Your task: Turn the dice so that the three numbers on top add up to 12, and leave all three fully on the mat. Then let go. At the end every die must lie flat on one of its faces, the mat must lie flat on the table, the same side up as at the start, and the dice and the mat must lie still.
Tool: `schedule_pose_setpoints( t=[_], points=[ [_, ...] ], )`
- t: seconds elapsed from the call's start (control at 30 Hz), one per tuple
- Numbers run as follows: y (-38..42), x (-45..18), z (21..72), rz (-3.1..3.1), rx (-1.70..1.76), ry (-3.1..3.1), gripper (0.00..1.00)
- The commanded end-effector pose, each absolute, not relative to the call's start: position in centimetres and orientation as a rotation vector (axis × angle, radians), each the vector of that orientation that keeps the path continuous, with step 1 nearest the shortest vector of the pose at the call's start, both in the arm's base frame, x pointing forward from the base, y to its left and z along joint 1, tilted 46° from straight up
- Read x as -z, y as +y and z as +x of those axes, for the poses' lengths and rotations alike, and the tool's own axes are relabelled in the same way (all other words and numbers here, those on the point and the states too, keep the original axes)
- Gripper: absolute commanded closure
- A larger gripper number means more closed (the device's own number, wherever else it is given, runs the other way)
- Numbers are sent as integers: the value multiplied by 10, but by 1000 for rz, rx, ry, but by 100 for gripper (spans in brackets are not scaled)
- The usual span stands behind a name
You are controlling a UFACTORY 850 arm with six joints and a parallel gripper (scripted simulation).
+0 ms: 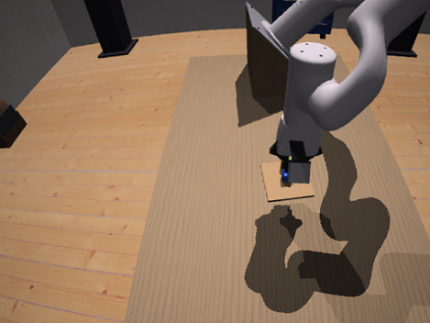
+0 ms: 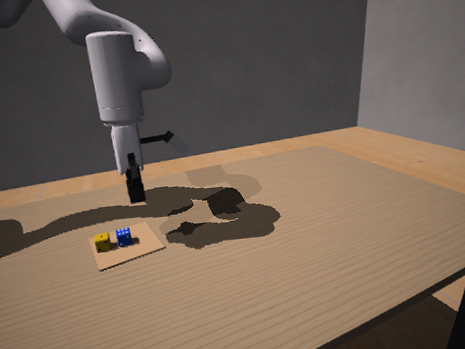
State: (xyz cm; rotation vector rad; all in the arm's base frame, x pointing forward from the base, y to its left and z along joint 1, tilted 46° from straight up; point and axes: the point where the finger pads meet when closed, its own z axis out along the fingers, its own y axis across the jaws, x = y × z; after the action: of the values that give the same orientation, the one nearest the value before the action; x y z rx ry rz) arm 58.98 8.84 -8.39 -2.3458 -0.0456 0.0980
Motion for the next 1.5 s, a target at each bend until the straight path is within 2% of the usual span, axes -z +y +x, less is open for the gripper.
schedule_pose_setpoints(
  t=[0.0, 0.8, 1.47],
  points=[
    [88, 84, 591, -2346, -96, -45, 73],
    [146, 141, 585, -2346, -96, -45, 73],
    [156, 151, 584, -2346, -96, -45, 73]
  ],
)
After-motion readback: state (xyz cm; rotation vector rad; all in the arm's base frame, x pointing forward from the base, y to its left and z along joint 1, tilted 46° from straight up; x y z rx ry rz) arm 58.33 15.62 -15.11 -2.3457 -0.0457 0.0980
